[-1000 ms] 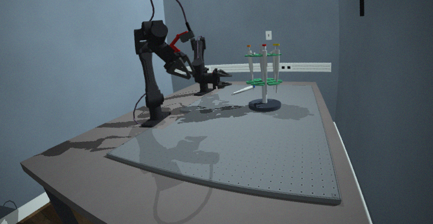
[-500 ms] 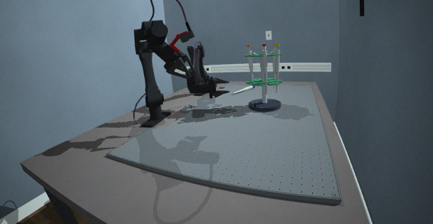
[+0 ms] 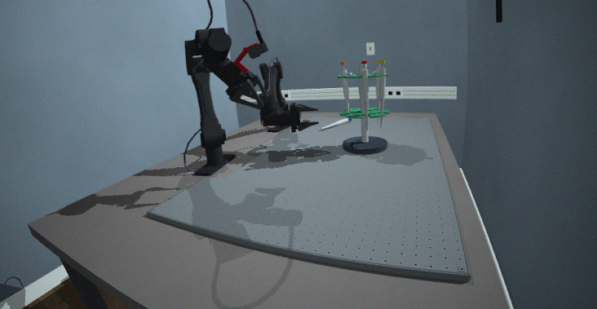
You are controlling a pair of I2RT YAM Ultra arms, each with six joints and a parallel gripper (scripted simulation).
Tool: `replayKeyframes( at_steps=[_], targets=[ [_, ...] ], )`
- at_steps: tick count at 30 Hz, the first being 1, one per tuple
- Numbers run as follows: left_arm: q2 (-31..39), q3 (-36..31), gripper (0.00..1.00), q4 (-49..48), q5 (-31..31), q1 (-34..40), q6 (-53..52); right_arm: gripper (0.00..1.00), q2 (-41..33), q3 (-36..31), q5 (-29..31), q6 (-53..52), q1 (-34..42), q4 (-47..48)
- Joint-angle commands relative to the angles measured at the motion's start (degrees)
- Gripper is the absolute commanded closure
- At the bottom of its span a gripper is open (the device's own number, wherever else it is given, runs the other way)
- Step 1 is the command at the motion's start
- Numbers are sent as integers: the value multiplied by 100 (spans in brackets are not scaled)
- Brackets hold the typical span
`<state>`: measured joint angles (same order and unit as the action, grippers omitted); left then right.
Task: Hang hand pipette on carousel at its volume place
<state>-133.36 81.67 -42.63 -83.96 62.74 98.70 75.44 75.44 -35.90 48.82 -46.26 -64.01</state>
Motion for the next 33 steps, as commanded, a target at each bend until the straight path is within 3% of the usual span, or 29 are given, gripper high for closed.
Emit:
replayKeyframes(
  at_steps=[1,33],
  targets=[
    [-75,204,51,-385,141,-167,-338,0,1,140,-121,28,-48,82],
    [-140,234,51,-1015,266,-225,-852,0,1,140,-121,28,-48,82]
  ],
)
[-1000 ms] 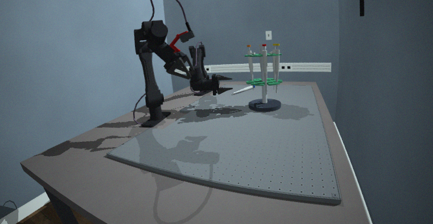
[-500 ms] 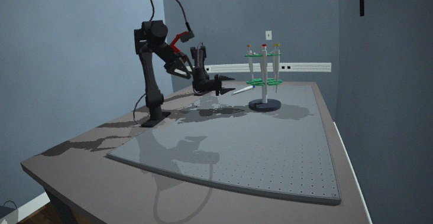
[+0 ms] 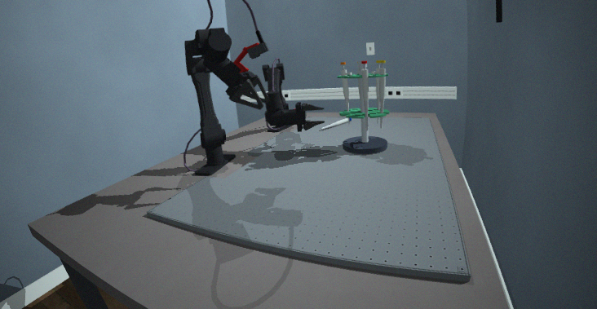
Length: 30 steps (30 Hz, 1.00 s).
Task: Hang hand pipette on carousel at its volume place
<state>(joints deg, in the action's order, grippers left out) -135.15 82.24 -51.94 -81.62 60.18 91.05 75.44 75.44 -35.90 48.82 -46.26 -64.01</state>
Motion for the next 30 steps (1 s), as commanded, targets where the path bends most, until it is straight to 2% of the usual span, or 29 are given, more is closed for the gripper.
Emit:
replayKeyframes(
  at_steps=[1,19,30],
  targets=[
    [38,177,51,-86,33,31,-88,0,1,140,-121,28,-48,82],
    [52,65,51,-36,8,7,-69,0,1,140,-121,28,-48,82],
    [46,232,51,33,6,64,-142,0,1,140,-121,28,-48,82]
  ],
)
